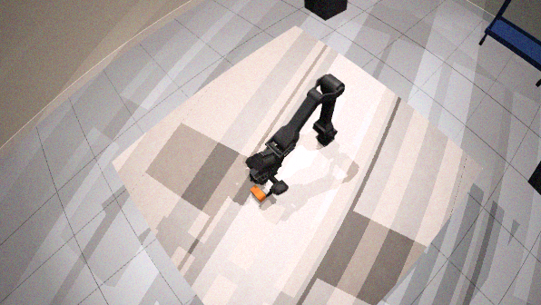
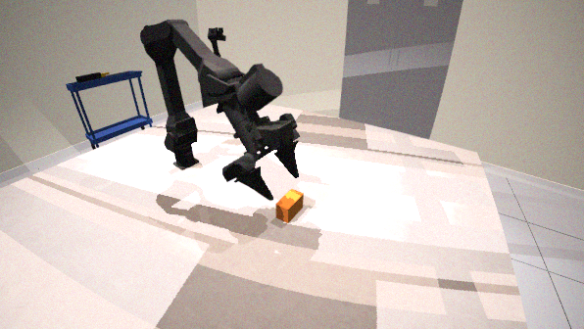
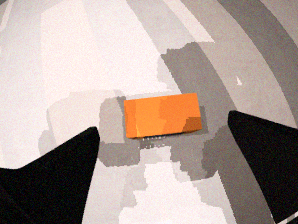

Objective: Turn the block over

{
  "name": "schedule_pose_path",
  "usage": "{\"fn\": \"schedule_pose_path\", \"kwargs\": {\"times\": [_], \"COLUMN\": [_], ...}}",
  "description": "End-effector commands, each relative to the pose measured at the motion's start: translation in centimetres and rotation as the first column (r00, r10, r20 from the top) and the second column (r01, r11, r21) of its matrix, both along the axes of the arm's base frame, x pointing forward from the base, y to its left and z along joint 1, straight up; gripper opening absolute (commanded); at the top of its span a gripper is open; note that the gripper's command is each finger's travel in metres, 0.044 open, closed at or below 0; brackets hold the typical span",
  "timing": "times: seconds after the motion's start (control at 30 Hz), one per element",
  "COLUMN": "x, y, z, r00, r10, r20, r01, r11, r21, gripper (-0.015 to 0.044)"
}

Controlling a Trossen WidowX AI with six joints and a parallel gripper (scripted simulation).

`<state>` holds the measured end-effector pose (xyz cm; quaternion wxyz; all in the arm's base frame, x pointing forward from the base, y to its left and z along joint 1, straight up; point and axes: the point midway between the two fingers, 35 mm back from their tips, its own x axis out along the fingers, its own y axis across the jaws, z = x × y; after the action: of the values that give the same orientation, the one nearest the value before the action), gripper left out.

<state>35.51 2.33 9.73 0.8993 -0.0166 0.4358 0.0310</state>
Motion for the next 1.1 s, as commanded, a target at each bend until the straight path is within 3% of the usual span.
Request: {"fn": "schedule_pose_path", "kwargs": {"times": [0.0,0.17,0.8,1.07], "x": [-0.8,-0.5,3.0,3.0], "y": [0.0,0.0,0.2,0.2], "z": [2.1,2.2,5.2,4.5], "r00": [1.0,0.999,0.818,0.806], "r10": [0.001,0.0,-0.014,-0.015], "r20": [-0.023,-0.043,-0.576,-0.592], "r01": [-0.001,-0.001,-0.012,-0.013], "r11": [1.0,1.0,0.999,0.999], "r21": [-0.002,-0.003,-0.041,-0.043], "gripper": [0.044,0.044,0.044,0.044]}}
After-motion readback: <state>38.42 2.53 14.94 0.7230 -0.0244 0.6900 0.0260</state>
